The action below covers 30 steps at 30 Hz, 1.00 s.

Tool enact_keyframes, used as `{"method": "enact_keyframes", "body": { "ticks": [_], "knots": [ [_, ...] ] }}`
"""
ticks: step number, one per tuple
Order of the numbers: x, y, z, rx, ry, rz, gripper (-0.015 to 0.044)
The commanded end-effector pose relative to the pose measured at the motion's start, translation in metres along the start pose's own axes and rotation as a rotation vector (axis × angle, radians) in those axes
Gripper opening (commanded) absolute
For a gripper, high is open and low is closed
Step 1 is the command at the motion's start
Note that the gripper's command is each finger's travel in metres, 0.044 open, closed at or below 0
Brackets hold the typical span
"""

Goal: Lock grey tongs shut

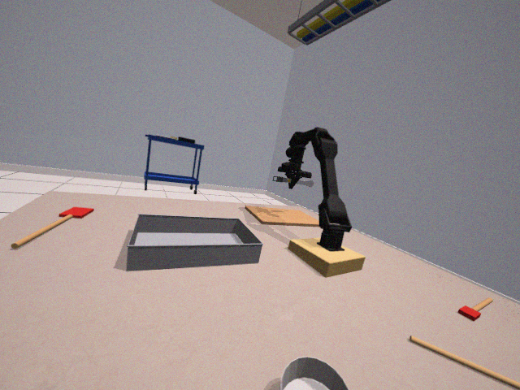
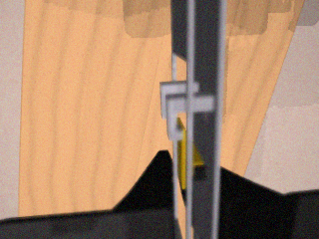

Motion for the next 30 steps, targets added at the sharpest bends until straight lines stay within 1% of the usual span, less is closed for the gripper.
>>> {"method": "enact_keyframes", "body": {
  "ticks": [1,8,16,23,30],
  "knots": [
    [0.004,-0.004,-0.001,0.0,-0.019,0.056,-0.015],
    [0.021,-0.021,-0.003,0.005,-0.079,0.274,-0.015],
    [0.036,-0.043,-0.004,0.008,-0.098,0.54,-0.015],
    [0.045,-0.064,-0.002,0.008,-0.069,0.778,-0.015],
    [0.052,-0.087,0.002,0.006,0.004,1.014,-0.015]
  ]
}}
Point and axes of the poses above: the point midway between the two fingers, 35 mm back from their tips, its own x axis out along the fingers, its own z axis across the jaws, y = z × x, the point moved 8 cm from there along -x, back along the fingers, and after that the axes turned 4 degrees about x, right-handed, at the moved point
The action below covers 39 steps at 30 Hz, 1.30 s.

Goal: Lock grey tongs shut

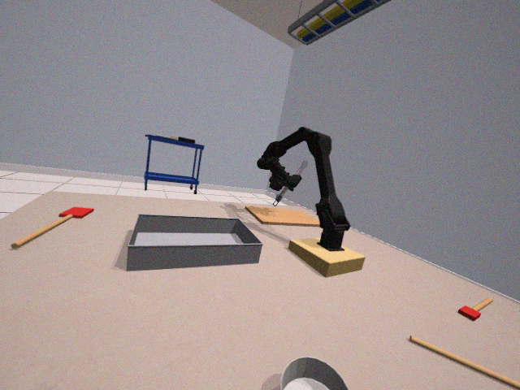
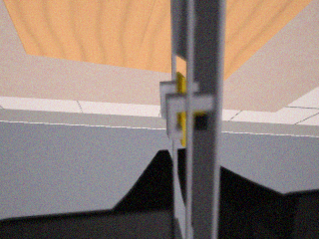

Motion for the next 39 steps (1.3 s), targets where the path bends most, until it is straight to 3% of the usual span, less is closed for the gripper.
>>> {"method": "enact_keyframes", "body": {
  "ticks": [1,7,39],
  "knots": [
    [-0.011,-0.008,0.004,0.032,0.05,0.143,-0.015],
    [-0.021,-0.02,0.008,0.062,0.112,0.289,-0.015],
    [-0.021,-0.02,0.008,0.062,0.112,0.289,-0.015]
  ]
}}
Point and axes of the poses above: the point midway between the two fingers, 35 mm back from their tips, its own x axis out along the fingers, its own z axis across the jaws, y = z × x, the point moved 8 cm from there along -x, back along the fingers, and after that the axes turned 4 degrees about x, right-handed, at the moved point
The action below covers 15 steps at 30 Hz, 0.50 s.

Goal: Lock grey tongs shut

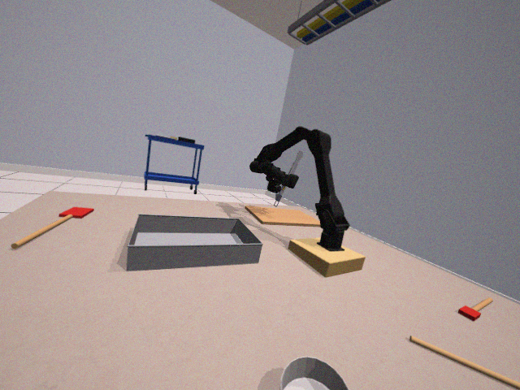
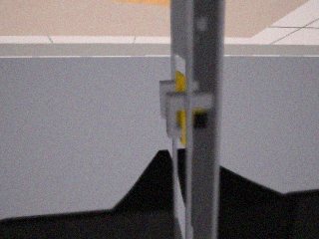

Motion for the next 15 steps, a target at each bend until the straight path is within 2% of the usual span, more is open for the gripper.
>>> {"method": "enact_keyframes", "body": {
  "ticks": [1,8,15],
  "knots": [
    [0.0,0.001,0.0,0.007,0.003,0.012,-0.015],
    [0.001,0.002,-0.001,0.003,-0.005,-0.004,-0.015],
    [0.02,0.013,-0.006,-0.035,-0.082,-0.199,-0.015]
  ]
}}
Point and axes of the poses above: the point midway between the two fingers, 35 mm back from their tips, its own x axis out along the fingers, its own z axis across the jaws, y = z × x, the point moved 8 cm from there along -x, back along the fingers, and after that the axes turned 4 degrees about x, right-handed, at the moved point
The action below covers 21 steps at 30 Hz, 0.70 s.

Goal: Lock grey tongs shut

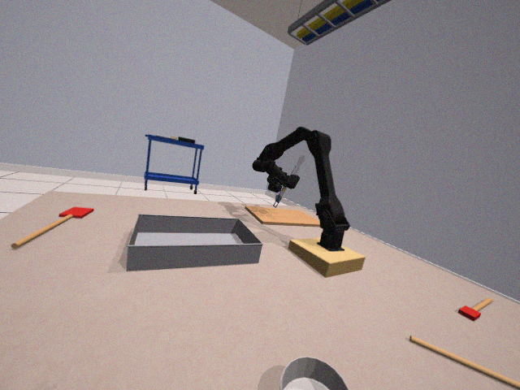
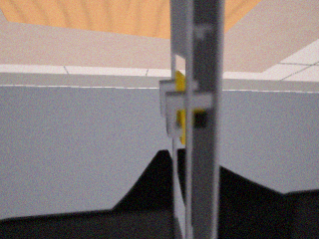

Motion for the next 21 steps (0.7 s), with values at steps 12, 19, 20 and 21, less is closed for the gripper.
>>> {"method": "enact_keyframes", "body": {
  "ticks": [12,19,20,21],
  "knots": [
    [0.033,0.04,-0.007,-0.039,-0.108,-0.48,-0.015],
    [0.044,0.061,-0.007,-0.034,-0.104,-0.712,-0.015],
    [0.045,0.064,-0.007,-0.032,-0.1,-0.744,-0.015],
    [0.047,0.067,-0.007,-0.03,-0.095,-0.777,-0.015]
  ]
}}
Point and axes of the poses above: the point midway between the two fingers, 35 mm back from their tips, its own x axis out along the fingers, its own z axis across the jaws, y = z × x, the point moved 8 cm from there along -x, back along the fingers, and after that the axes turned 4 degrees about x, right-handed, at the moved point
